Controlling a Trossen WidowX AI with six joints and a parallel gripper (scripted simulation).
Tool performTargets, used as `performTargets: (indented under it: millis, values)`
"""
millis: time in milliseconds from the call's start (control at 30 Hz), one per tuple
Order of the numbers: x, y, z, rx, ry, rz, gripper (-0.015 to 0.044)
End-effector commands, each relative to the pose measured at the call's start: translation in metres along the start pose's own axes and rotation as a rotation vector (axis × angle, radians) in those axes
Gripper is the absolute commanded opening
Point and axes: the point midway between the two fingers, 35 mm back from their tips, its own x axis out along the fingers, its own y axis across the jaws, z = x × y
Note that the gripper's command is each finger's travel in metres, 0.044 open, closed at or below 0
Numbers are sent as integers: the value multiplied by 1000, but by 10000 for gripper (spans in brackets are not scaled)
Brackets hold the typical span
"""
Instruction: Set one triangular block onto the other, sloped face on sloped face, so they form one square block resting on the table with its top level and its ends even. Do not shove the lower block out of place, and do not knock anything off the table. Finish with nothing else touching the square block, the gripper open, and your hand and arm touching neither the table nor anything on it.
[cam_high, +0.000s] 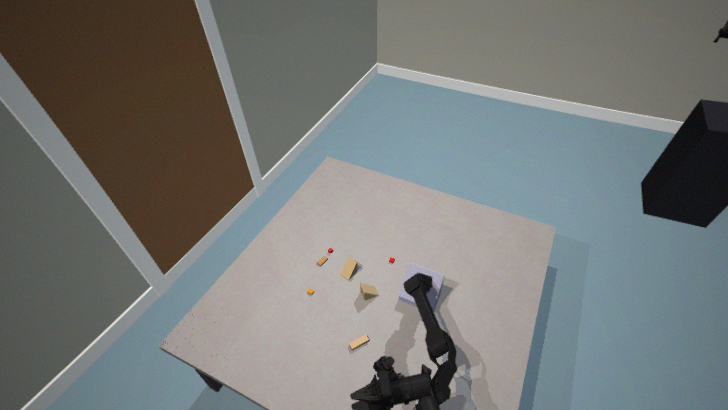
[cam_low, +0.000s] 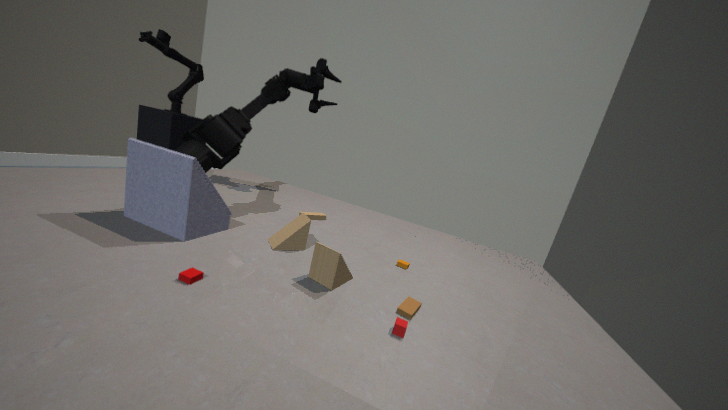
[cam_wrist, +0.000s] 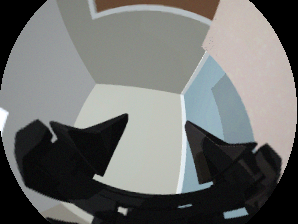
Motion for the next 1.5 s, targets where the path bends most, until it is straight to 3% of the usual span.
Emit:
performTargets:
  millis: [0,133,400,667,1067,1467]
  values:
    - [1,1,2,0,-5,3,426]
    - [20,24,39,9,-99,63,440]
    - [47,49,110,-38,-223,-2,440]
    - [82,67,238,22,-403,-153,440]
    - [100,27,427,141,-593,-477,440]
    - [58,-68,592,303,-654,-859,440]
